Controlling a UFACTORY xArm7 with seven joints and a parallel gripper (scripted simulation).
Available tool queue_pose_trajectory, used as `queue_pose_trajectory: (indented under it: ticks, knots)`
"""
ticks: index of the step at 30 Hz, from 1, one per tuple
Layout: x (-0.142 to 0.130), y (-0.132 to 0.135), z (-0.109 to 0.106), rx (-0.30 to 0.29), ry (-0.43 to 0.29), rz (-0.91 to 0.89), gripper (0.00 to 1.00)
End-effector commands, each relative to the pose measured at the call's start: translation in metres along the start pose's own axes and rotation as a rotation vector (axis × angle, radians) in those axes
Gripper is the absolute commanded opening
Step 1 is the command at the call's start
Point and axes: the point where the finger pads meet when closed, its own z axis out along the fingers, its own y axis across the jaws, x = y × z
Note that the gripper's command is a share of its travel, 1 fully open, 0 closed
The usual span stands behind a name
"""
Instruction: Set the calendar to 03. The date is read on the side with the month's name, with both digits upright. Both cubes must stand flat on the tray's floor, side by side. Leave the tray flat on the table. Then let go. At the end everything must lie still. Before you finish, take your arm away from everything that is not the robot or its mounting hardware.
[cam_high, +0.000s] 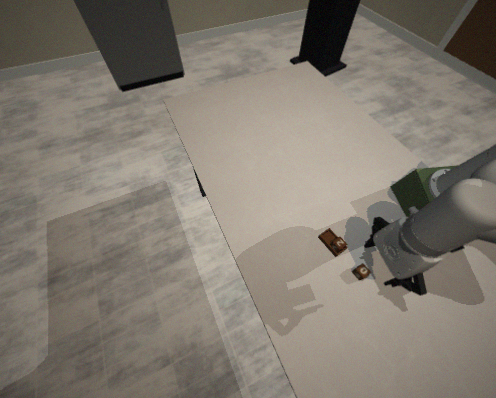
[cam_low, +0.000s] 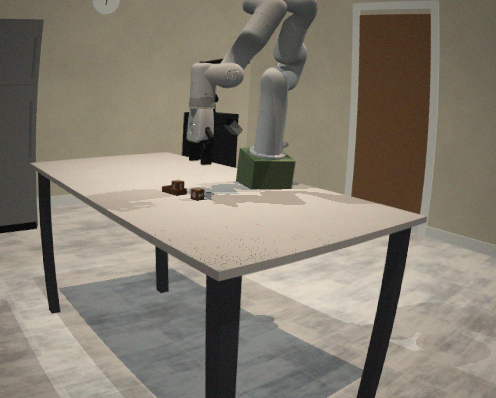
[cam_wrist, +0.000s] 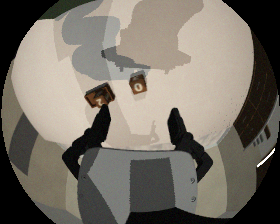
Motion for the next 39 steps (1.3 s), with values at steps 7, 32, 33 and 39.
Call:
queue_pose_trajectory:
  ticks: [7, 32, 33, 39]
  knots:
    - [-0.0002, 0.0013, 0.0021, 0.009, 0.008, 0.359, 1.00]
    - [-0.0015, -0.0022, 0.0078, 0.010, -0.010, 1.057, 1.00]
    - [-0.0015, -0.0024, 0.0079, 0.010, -0.010, 1.067, 1.00]
    - [-0.0022, -0.0041, 0.0091, 0.009, -0.018, 1.215, 1.00]
